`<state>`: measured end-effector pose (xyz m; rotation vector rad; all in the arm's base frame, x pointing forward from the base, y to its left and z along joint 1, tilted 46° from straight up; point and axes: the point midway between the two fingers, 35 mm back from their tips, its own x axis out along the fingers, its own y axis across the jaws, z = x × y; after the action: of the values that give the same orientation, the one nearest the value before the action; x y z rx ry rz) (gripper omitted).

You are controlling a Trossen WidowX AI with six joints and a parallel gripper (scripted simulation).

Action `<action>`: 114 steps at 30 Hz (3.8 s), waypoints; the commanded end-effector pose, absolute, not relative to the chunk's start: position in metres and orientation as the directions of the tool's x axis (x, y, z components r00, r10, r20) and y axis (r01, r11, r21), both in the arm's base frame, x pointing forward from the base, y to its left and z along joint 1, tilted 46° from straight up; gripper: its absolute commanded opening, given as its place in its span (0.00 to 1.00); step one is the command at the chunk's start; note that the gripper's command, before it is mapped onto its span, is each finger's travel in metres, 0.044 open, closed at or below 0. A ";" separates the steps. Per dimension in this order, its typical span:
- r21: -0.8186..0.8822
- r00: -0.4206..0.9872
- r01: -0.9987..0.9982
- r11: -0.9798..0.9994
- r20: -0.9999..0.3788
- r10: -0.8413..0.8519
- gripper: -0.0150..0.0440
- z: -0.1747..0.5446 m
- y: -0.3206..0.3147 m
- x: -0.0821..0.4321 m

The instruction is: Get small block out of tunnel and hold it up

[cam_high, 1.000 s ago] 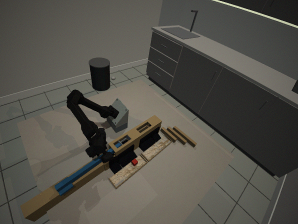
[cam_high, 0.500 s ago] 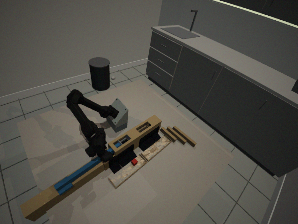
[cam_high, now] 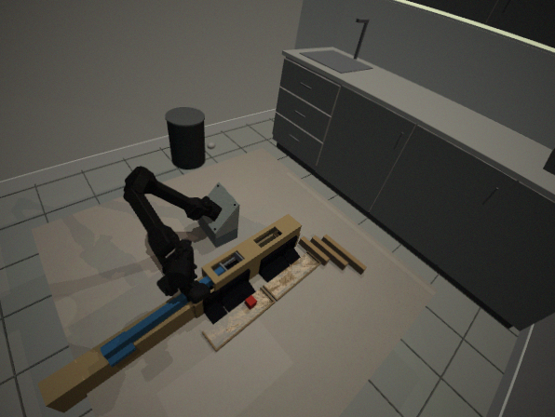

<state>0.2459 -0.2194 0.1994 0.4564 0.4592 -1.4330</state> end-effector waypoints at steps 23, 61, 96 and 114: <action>0.024 0.085 0.996 0.086 -0.558 -0.825 0.48 0.200 -0.220 0.246; 0.055 0.058 0.998 0.034 -0.535 -0.843 1.00 0.197 -0.210 0.244; 0.059 0.057 0.998 0.030 -0.533 -0.844 0.25 0.212 -0.233 0.244; 0.056 0.059 0.998 0.034 -0.529 -0.846 0.25 0.236 -0.260 0.240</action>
<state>0.2467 -0.2338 0.2112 0.4726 0.5090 -1.3995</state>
